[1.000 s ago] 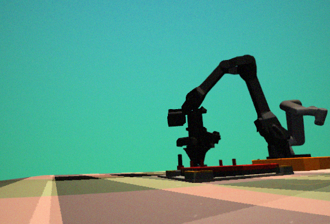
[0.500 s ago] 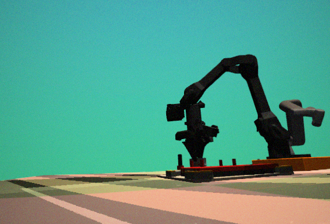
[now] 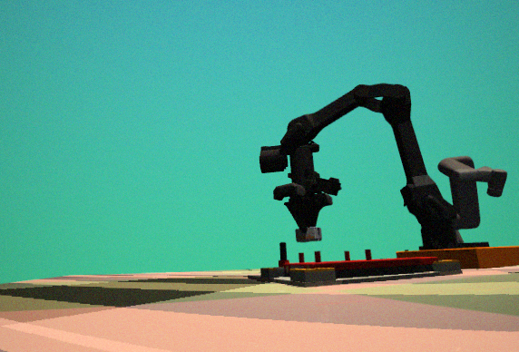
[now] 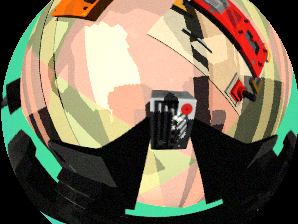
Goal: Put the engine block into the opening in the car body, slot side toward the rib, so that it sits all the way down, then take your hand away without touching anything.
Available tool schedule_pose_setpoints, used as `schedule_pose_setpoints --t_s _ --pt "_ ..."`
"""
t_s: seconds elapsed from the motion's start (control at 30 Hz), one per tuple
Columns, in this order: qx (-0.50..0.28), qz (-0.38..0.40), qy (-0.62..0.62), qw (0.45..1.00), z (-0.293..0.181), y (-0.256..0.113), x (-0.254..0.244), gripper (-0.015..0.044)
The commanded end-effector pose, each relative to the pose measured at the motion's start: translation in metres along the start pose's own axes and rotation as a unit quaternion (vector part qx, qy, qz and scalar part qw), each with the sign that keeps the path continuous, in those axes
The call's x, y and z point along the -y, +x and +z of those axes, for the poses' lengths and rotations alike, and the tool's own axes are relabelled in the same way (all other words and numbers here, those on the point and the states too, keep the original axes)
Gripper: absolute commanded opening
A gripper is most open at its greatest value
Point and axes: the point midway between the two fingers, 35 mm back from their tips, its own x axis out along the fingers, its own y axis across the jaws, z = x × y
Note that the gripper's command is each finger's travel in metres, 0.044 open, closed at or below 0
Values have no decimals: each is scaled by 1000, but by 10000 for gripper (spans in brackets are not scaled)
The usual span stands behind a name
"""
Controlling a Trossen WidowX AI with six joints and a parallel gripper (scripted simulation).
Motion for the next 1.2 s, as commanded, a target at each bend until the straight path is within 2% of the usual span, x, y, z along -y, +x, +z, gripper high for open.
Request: schedule_pose_setpoints --t_s 0.0,0.4,0.57,1.17 --pt "-6 -3 2 1000 -1 -15 1 0" --pt "-6 -3 2 1000 5 -53 -3 0" --pt "-6 -3 10 1000 5 -55 -1 0" --pt "-4 -7 239 971 18 -40 45 0"
